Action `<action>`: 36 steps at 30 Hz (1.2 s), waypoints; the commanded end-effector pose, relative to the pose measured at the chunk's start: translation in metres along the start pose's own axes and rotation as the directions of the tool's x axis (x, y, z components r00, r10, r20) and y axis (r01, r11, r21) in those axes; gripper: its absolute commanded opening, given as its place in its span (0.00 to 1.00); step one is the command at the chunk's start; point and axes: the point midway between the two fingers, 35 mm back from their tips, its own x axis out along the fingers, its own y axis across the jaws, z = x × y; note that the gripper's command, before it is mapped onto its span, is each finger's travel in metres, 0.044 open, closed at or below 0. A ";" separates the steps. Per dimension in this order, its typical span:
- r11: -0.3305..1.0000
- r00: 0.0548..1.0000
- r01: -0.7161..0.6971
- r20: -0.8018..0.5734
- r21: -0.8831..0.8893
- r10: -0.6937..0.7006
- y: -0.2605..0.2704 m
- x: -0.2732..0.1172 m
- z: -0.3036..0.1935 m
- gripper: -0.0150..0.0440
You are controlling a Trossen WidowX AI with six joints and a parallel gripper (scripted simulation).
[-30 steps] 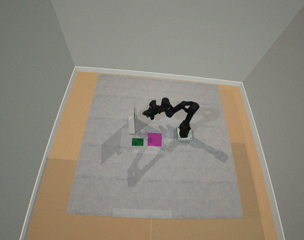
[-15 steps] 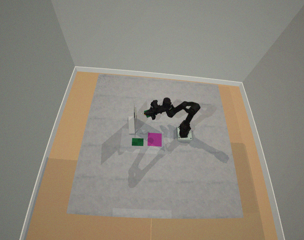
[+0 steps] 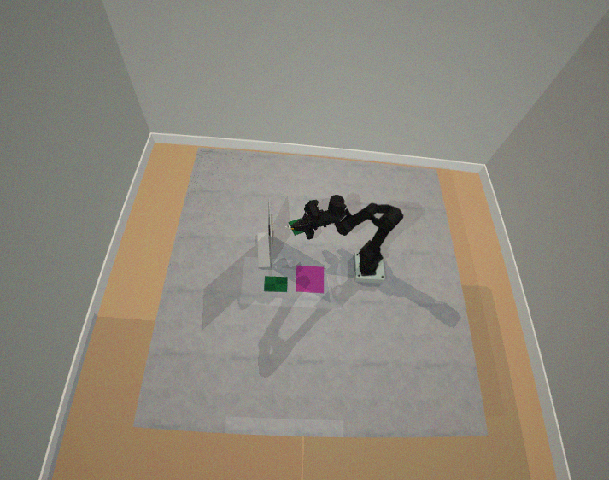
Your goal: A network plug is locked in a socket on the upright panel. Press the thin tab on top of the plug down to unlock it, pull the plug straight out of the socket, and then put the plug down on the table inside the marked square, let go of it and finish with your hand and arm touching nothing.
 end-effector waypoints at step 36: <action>0.999 1.000 0.017 0.011 0.045 -0.017 0.058 -0.011 -0.011 0.25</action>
